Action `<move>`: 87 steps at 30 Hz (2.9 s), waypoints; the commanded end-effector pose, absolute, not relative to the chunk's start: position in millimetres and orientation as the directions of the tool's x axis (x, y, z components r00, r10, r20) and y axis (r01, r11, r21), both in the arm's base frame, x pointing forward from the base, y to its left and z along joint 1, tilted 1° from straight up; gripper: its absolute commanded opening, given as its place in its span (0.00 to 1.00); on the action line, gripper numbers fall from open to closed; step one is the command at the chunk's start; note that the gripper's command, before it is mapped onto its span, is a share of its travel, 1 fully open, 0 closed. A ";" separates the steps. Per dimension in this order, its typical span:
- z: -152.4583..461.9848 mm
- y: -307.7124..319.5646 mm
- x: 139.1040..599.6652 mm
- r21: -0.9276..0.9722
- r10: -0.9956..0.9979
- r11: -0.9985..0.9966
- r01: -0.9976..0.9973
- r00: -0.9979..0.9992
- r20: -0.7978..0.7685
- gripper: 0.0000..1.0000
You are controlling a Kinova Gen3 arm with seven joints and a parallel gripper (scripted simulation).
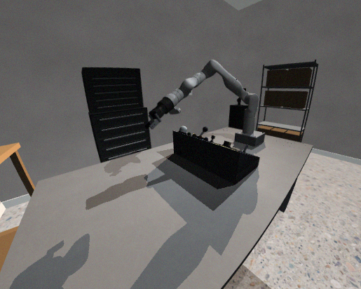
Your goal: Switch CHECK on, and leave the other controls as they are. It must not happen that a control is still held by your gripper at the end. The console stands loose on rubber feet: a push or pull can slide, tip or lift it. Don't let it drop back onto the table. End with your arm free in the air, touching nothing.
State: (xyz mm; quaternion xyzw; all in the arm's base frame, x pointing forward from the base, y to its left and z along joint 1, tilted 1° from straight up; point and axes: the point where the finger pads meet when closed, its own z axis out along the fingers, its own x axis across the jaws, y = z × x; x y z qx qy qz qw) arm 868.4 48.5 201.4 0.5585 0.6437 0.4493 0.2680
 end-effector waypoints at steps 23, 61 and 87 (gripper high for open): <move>204.8 50.6 868.2 0.877 0.959 -0.044 0.478 -0.226 0.172 1.00; 263.8 198.5 781.4 0.441 0.607 -0.706 0.554 0.152 0.780 1.00; 251.6 279.5 602.0 -0.400 -0.253 -0.916 0.036 0.721 0.645 1.00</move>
